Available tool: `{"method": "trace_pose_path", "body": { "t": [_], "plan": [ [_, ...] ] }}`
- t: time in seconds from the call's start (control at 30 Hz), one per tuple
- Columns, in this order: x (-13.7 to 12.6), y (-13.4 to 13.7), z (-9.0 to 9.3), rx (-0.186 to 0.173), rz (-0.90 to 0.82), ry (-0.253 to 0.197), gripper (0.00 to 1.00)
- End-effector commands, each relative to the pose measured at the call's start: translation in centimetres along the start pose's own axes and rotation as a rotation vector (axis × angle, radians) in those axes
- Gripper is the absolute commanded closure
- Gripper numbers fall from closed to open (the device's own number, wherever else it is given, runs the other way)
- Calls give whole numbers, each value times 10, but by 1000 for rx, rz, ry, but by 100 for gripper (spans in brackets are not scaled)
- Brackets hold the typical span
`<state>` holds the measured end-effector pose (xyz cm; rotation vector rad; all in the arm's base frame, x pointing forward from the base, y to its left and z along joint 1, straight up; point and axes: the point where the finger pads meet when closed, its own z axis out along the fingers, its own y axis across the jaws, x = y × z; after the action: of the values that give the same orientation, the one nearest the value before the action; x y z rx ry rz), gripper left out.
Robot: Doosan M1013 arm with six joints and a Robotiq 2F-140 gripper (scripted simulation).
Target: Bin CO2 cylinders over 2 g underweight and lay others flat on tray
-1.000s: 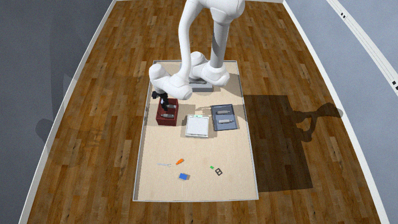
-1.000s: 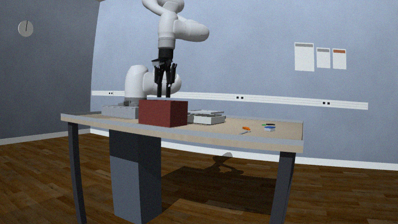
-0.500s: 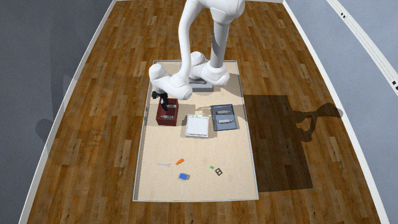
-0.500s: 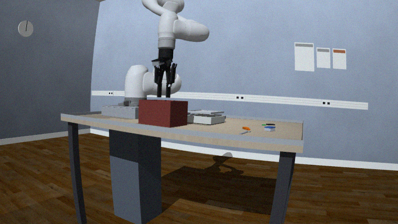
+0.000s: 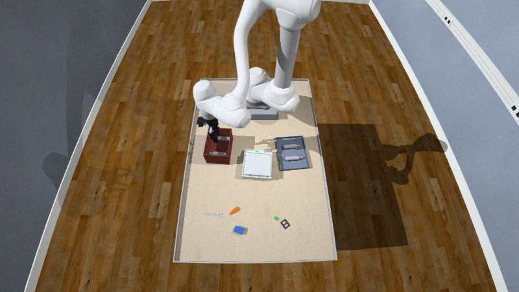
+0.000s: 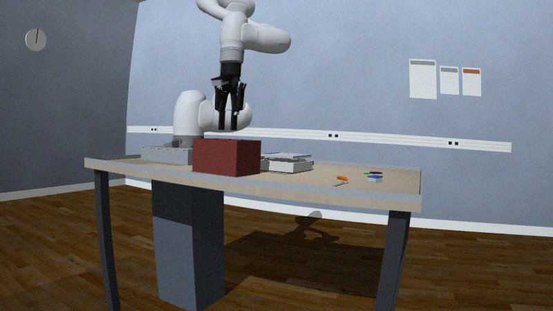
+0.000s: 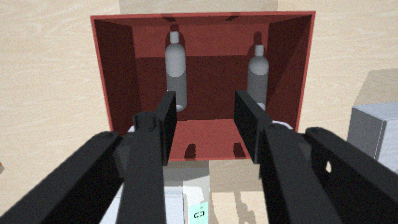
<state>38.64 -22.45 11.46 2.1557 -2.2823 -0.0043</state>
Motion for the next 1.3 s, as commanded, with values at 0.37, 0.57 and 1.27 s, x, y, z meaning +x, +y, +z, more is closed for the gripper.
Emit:
{"method": "trace_pose_path", "body": {
  "t": [0.37,0.57,1.27],
  "plan": [
    [0,0,-21,1,0,0,61],
    [0,0,-22,1,0,0,61],
    [0,0,-22,1,0,0,61]
  ]
}}
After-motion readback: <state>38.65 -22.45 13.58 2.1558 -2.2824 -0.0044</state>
